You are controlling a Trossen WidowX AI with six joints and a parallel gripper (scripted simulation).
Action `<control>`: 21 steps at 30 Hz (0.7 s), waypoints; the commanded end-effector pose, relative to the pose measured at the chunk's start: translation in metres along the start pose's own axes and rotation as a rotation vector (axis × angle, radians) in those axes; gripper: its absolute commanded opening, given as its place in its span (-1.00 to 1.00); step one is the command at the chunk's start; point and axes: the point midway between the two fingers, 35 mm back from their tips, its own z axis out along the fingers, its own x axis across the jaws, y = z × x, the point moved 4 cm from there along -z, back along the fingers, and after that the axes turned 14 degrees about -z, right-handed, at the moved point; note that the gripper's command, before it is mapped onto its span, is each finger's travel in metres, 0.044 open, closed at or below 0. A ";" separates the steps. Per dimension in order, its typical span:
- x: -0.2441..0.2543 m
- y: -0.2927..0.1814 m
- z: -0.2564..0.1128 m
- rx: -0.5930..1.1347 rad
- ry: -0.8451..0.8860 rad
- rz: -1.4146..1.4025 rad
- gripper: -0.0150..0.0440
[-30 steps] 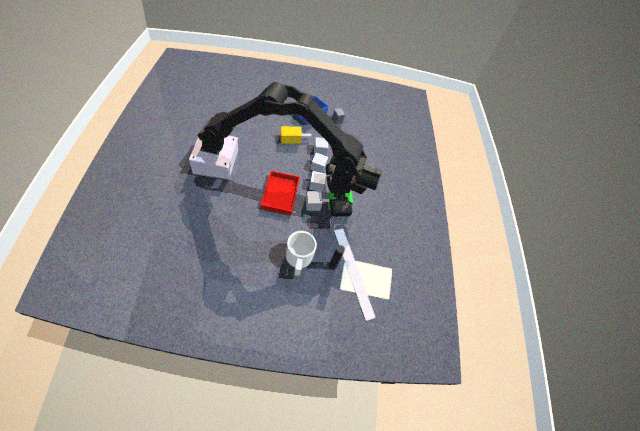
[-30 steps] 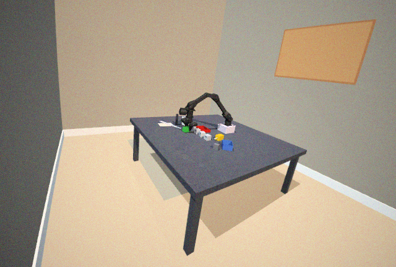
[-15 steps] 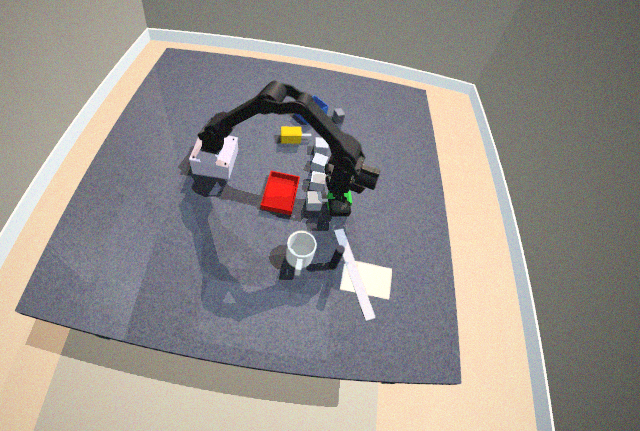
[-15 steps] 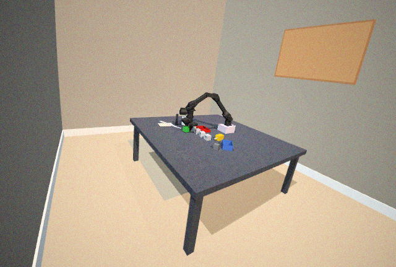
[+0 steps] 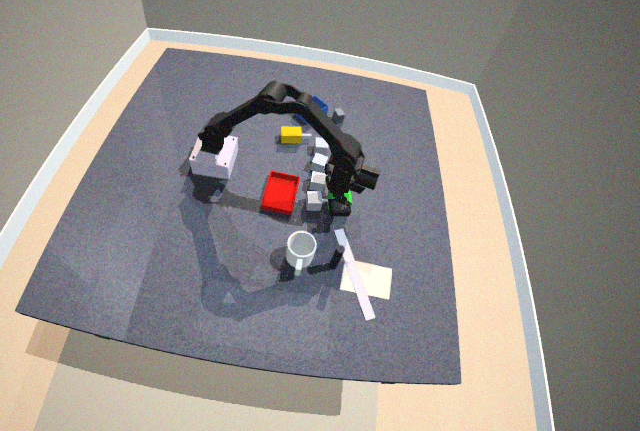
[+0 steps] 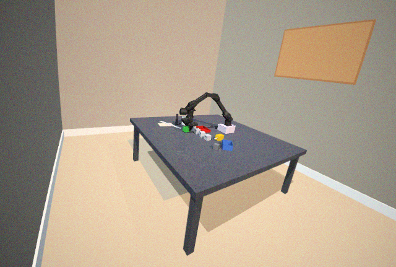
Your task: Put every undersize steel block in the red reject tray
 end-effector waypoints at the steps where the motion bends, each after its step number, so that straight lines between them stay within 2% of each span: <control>1: -0.001 0.005 -0.002 -0.004 -0.002 -0.001 -0.49; 21: -0.003 0.012 -0.003 -0.006 -0.002 -0.003 -0.49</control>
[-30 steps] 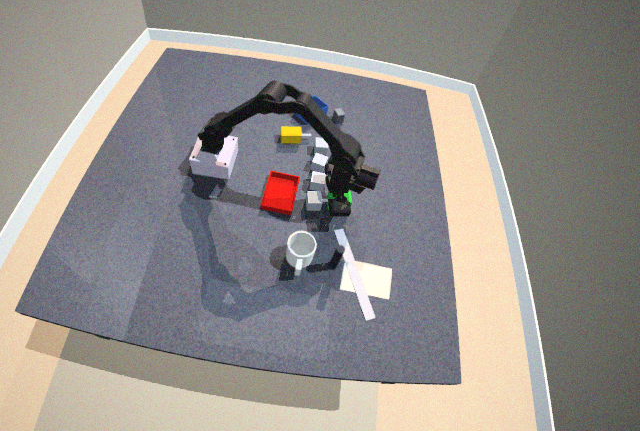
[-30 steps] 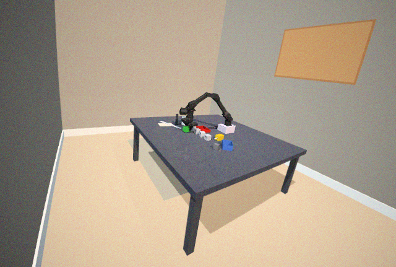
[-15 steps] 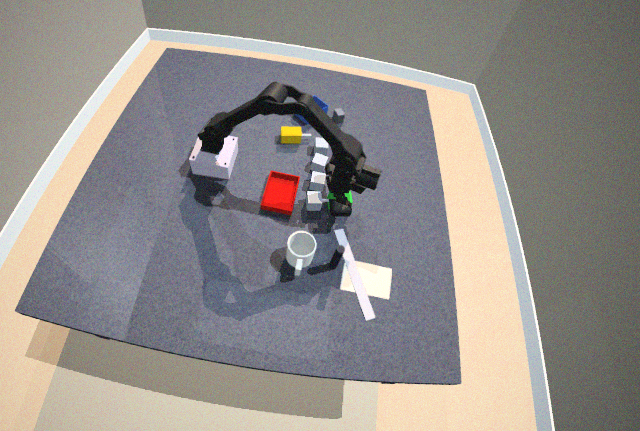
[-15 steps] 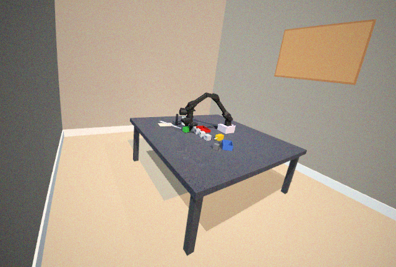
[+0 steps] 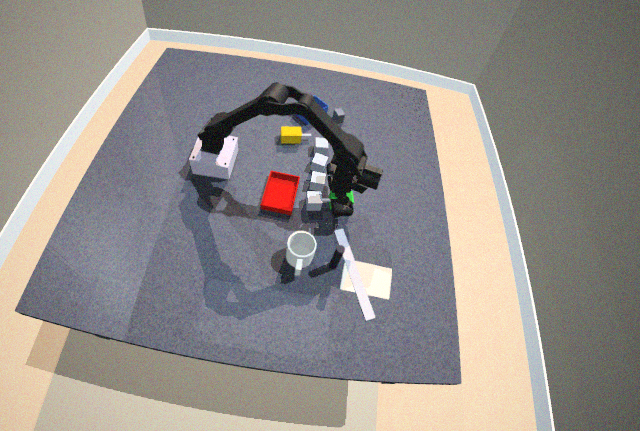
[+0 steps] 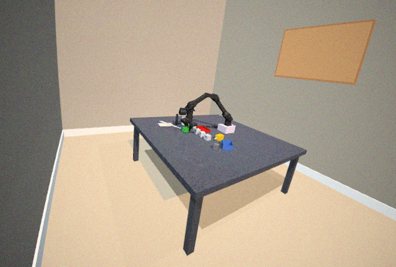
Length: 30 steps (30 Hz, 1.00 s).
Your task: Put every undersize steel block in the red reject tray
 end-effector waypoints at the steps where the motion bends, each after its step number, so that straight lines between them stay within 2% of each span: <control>1: -0.002 0.005 -0.003 -0.011 -0.004 0.004 -0.49; 30: -0.006 0.014 -0.003 -0.012 -0.004 0.004 -0.49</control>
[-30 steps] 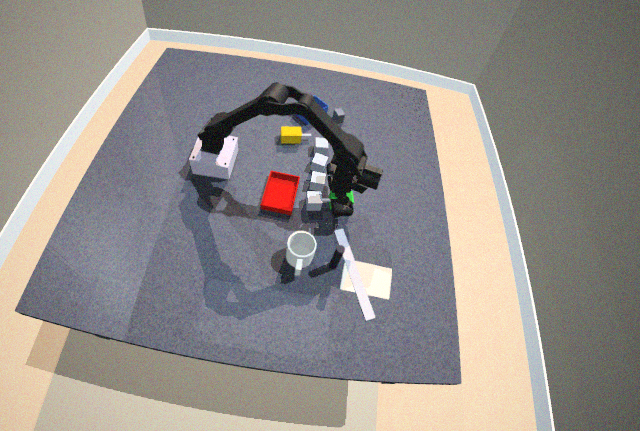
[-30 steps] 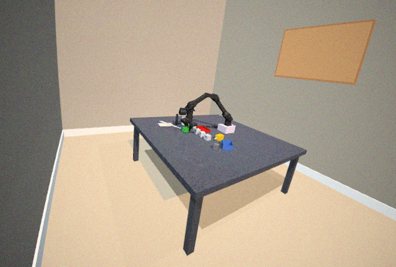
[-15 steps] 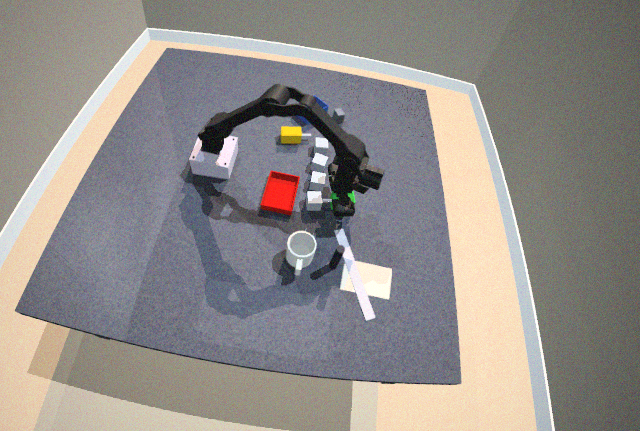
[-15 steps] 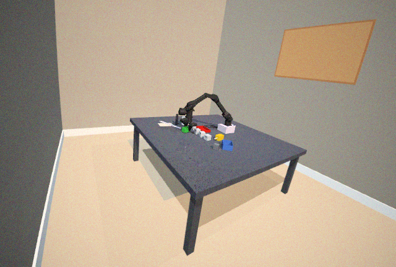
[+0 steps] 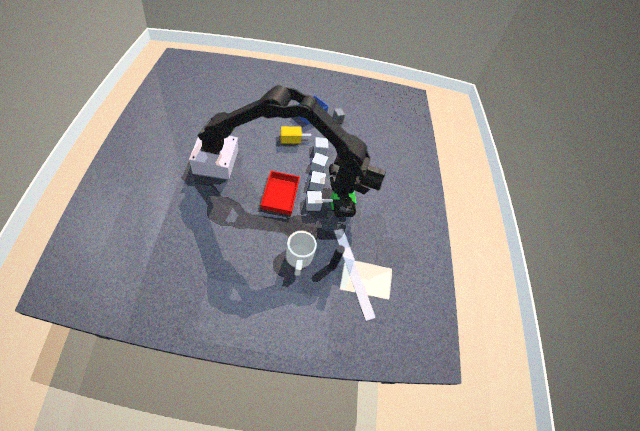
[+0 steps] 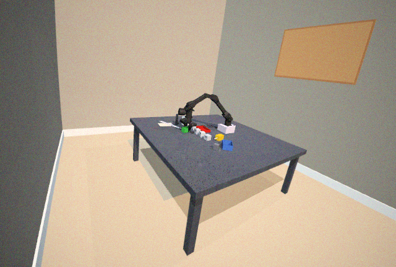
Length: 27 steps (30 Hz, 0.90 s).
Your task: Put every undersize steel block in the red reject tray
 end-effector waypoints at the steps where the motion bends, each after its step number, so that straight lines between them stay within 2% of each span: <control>1: -0.002 0.007 -0.004 -0.019 -0.009 0.003 -0.49; 27: -0.003 0.013 -0.004 -0.021 -0.010 0.003 -0.49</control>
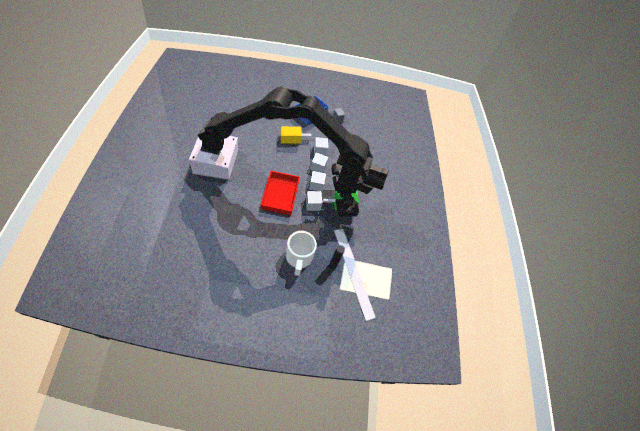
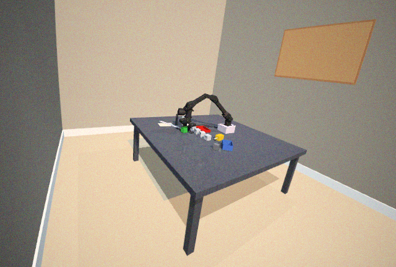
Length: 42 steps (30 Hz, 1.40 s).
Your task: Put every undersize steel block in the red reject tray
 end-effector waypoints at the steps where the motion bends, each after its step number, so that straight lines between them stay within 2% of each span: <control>1: -0.002 0.004 -0.004 -0.012 -0.005 0.004 -0.49; 25: -0.004 0.011 -0.004 -0.013 -0.005 0.004 -0.49; 30: -0.002 0.007 -0.035 -0.001 0.000 0.000 -0.49; 42: 0.002 0.002 -0.030 0.035 0.028 0.000 -0.49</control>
